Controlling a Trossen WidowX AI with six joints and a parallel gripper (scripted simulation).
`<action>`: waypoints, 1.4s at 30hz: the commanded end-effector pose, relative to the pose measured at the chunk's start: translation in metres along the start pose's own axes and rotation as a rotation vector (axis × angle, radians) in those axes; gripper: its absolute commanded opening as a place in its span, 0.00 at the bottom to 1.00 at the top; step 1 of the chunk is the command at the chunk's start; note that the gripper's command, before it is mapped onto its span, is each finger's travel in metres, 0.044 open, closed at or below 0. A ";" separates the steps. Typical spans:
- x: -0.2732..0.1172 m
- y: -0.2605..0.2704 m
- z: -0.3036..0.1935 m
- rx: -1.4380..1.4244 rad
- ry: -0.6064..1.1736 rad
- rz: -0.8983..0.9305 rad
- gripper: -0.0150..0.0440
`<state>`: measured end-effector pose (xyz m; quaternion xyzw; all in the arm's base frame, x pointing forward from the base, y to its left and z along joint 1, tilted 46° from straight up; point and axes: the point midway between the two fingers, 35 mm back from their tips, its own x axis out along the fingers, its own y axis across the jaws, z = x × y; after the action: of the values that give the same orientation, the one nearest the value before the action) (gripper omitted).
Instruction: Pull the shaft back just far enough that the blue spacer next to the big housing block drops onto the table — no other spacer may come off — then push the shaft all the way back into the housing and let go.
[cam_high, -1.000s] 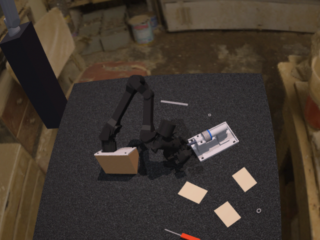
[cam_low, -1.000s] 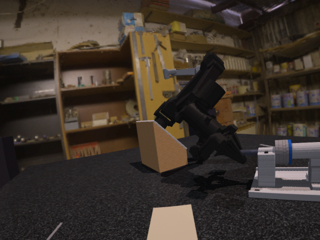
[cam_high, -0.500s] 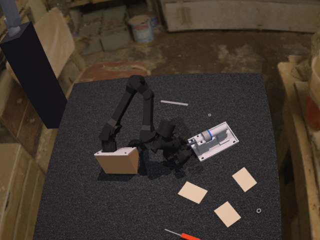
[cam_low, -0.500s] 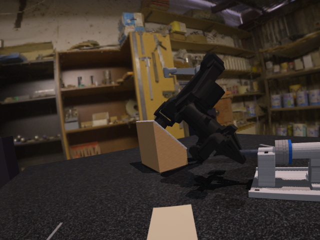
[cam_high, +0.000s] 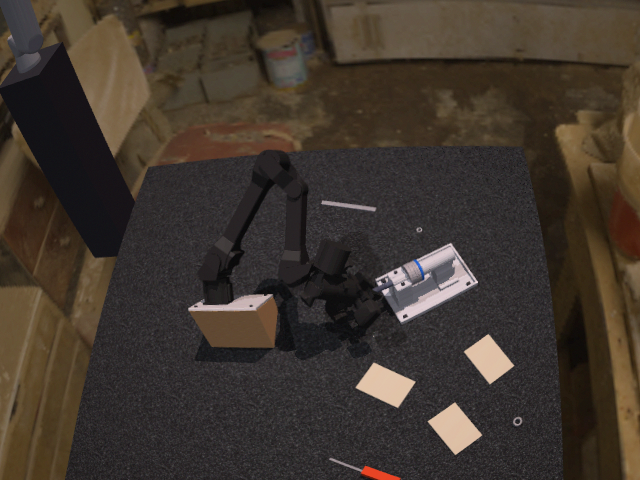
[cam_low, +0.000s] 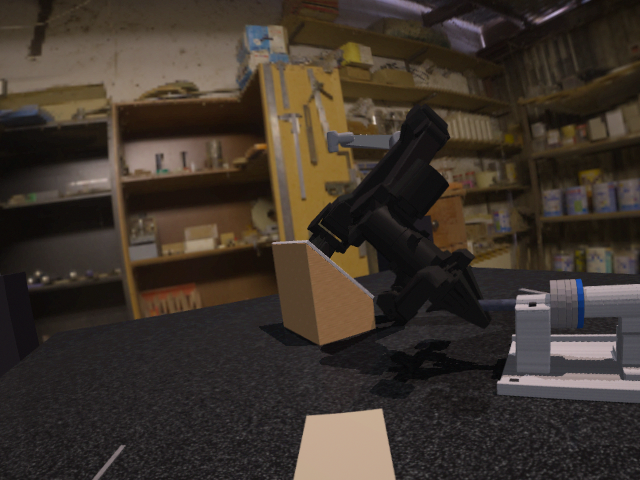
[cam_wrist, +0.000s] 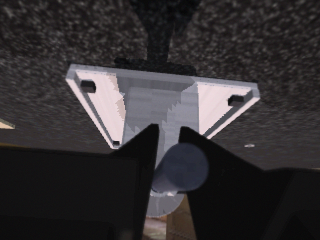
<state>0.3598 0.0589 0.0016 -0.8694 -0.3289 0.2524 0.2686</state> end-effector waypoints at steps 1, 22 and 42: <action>0.000 0.000 0.001 -0.004 -0.001 -0.003 0.25; -0.002 0.000 0.002 -0.004 -0.001 -0.003 0.25; -0.003 0.000 0.003 -0.004 -0.001 -0.003 0.25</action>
<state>0.3564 0.0578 0.0002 -0.8694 -0.3288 0.2526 0.2686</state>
